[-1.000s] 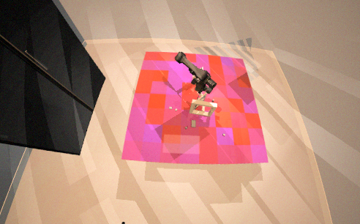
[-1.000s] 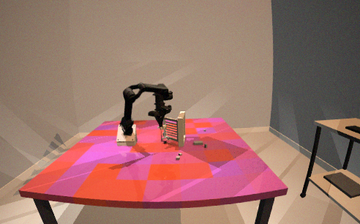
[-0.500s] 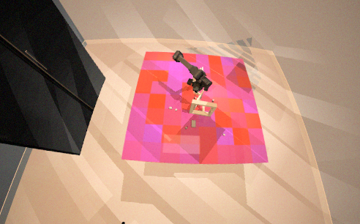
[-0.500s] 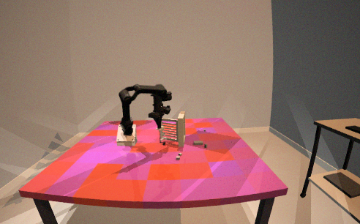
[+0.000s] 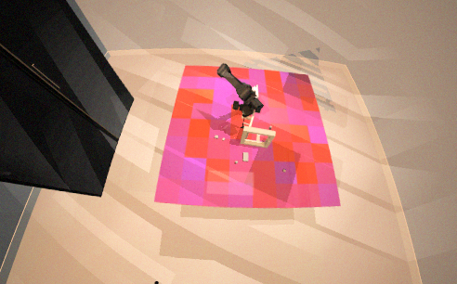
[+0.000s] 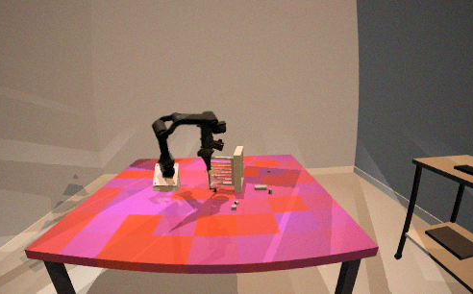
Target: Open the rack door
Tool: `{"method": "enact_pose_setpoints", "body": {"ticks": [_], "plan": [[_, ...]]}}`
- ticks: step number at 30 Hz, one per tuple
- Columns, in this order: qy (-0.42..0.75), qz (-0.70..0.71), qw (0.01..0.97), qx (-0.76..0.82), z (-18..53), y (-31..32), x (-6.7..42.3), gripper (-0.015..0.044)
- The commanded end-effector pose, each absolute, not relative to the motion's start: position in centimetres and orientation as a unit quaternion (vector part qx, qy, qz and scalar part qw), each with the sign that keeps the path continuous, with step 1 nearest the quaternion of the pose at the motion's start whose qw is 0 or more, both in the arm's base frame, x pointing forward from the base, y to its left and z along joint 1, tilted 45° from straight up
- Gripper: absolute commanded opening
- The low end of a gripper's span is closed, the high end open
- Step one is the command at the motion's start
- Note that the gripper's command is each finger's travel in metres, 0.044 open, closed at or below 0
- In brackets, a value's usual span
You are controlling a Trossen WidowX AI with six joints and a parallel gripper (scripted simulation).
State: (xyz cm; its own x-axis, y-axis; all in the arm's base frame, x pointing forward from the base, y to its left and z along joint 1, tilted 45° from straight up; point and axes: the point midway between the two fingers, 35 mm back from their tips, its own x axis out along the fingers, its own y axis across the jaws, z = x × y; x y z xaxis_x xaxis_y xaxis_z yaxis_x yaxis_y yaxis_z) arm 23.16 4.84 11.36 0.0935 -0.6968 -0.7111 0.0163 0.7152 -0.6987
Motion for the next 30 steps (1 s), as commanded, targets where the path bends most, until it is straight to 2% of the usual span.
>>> {"method": "enact_pose_setpoints", "body": {"ticks": [1,22,30], "plan": [[0.628,-0.236,0.678,-0.301,11.98,4.40,23.36,0.0021],[0.636,-0.211,0.666,-0.327,12.68,3.71,23.56,0.0021],[0.636,-0.211,0.666,-0.327,12.68,3.71,23.56,0.0231]]}}
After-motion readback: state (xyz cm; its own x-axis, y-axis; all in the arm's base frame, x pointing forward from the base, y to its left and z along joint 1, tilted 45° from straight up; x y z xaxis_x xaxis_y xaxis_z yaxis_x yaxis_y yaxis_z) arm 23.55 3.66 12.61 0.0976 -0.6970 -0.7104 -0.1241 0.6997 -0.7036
